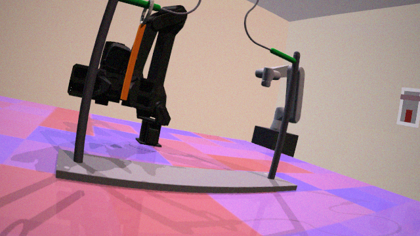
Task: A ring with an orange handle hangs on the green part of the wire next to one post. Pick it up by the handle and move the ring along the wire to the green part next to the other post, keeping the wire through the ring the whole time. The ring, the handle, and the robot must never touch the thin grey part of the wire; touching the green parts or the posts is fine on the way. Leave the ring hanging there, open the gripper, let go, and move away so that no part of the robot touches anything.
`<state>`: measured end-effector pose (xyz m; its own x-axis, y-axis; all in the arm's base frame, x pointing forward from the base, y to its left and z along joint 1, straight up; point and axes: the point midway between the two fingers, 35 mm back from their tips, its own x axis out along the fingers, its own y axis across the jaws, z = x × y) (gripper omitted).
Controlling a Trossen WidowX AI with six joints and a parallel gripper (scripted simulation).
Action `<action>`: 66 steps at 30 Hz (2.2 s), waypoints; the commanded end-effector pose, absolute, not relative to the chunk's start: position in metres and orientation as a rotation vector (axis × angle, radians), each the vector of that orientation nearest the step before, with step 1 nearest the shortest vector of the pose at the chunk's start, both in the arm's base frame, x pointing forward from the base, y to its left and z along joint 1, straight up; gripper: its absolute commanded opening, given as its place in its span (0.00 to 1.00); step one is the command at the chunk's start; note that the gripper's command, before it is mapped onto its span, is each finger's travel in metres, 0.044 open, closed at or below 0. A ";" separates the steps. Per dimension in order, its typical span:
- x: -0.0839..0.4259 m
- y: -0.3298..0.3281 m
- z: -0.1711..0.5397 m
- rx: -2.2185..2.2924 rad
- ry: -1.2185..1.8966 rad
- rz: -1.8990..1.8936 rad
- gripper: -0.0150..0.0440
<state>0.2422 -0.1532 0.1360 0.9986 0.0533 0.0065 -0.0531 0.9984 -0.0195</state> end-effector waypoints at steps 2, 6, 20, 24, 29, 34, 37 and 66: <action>0.249 -0.155 0.137 -0.014 -0.008 0.051 0.53; 0.255 -0.155 0.137 -0.014 -0.009 0.051 0.53; 0.276 -0.155 0.138 -0.015 -0.011 0.051 0.53; 0.282 -0.155 0.138 -0.015 -0.011 0.051 0.53; 0.290 -0.154 0.139 -0.015 -0.012 0.051 0.53; 0.298 -0.153 0.139 -0.015 -0.013 0.051 0.53; 0.303 -0.152 0.139 -0.015 -0.013 0.051 0.53; 0.314 -0.149 0.139 -0.021 -0.016 0.054 0.30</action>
<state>0.3145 -0.1489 0.1392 0.9984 0.0545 0.0150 -0.0542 0.9983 -0.0211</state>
